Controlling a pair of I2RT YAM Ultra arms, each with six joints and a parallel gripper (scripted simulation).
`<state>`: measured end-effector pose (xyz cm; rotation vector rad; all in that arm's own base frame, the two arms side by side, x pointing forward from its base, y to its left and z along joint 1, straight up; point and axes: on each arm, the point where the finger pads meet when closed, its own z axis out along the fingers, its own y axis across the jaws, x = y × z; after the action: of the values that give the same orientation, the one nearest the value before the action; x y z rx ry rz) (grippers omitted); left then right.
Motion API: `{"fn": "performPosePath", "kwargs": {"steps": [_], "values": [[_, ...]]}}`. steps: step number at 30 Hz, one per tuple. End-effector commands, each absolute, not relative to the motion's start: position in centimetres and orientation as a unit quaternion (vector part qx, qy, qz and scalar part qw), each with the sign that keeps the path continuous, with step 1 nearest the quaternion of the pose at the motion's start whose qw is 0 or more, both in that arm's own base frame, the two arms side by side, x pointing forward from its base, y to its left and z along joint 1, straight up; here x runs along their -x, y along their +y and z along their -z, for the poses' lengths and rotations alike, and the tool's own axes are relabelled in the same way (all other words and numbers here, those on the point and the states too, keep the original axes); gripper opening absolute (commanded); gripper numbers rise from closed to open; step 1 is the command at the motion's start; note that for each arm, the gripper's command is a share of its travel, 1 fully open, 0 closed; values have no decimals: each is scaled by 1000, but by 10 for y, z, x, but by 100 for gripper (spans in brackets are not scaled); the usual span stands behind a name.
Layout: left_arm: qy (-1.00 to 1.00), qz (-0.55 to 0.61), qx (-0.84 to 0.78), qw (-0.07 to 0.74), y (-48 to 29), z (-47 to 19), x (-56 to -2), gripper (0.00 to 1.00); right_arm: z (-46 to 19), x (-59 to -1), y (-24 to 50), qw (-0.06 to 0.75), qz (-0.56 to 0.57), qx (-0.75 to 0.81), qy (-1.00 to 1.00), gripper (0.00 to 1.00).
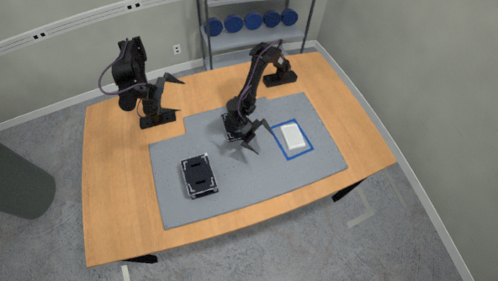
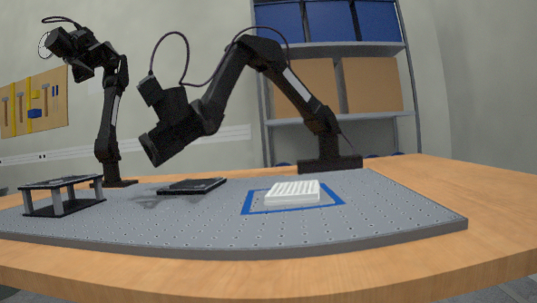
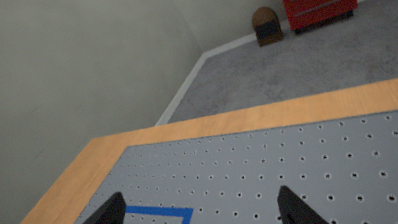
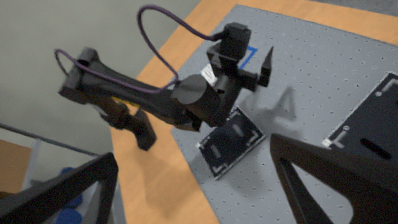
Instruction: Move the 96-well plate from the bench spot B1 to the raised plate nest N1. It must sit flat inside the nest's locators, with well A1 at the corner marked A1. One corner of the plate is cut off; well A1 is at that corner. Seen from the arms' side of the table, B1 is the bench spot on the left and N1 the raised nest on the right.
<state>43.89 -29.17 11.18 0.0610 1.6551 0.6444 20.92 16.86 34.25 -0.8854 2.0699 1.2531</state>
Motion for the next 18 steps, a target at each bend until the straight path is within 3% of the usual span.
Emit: {"fn": "performPosePath", "kwargs": {"steps": [1,8,18], "values": [[742,-268,-35,614,-285,-107,-437,100,-327,-227,175,293,-421,355,782,100],[813,-199,-60,544,-255,-100,-415,100,-290,-246,227,324,-317,436,777,100],[873,-125,-82,464,-213,-102,-386,100,-276,-221,293,349,-289,501,737,100]]}}
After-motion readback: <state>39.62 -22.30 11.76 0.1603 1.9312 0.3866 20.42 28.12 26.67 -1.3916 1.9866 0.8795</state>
